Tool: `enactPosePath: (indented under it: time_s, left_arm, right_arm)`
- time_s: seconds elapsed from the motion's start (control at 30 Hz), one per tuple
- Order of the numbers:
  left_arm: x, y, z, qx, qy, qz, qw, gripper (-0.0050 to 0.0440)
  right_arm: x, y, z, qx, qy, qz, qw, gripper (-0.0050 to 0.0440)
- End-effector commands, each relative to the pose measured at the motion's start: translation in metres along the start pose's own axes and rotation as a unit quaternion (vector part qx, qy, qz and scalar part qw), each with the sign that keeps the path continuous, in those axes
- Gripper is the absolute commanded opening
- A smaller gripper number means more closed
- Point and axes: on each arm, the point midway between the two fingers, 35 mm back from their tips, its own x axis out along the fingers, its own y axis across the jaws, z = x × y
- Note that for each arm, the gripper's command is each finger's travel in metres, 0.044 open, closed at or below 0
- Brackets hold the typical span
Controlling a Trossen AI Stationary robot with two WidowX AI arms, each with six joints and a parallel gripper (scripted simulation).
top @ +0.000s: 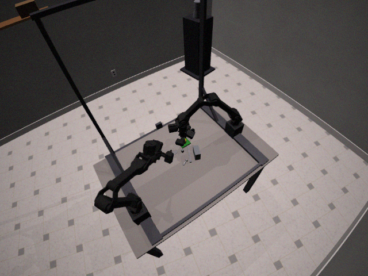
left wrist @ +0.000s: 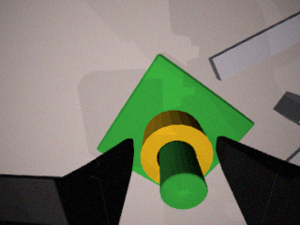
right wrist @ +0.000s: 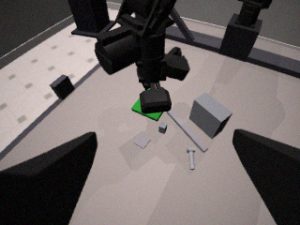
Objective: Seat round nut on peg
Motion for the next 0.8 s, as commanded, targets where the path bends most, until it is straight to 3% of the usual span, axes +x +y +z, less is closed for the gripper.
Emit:
enactPosePath:
  time_s: [0.0, 0.17, 0.37, 0.57, 0.77]
  left_arm:
    - [-0.022, -0.006, -0.01, -0.001, 0.022, -0.015, 1.0, 0.0301]
    - [-0.034, -0.006, -0.009, -0.001, 0.022, -0.015, 1.0, 0.0301]
    - [-0.06, -0.005, -0.008, -0.001, 0.023, -0.016, 1.0, 0.044]
    - [-0.08, -0.004, -0.008, -0.001, 0.023, -0.016, 1.0, 0.044]
    - [-0.07, -0.002, -0.004, -0.001, 0.011, -0.008, 1.0, 0.044]
  right_arm:
    - [-0.003, 0.0, 0.007, 0.0, -0.011, -0.001, 1.0, 0.044]
    - [-0.003, 0.0, 0.007, 0.0, -0.011, -0.001, 1.0, 0.044]
    - [-0.003, 0.0, 0.007, 0.0, -0.011, -0.001, 1.0, 0.044]
    - [-0.003, 0.0, 0.007, 0.0, -0.011, -0.001, 1.0, 0.044]
    - [-0.003, 0.0, 0.007, 0.0, -0.011, -0.001, 1.0, 0.044]
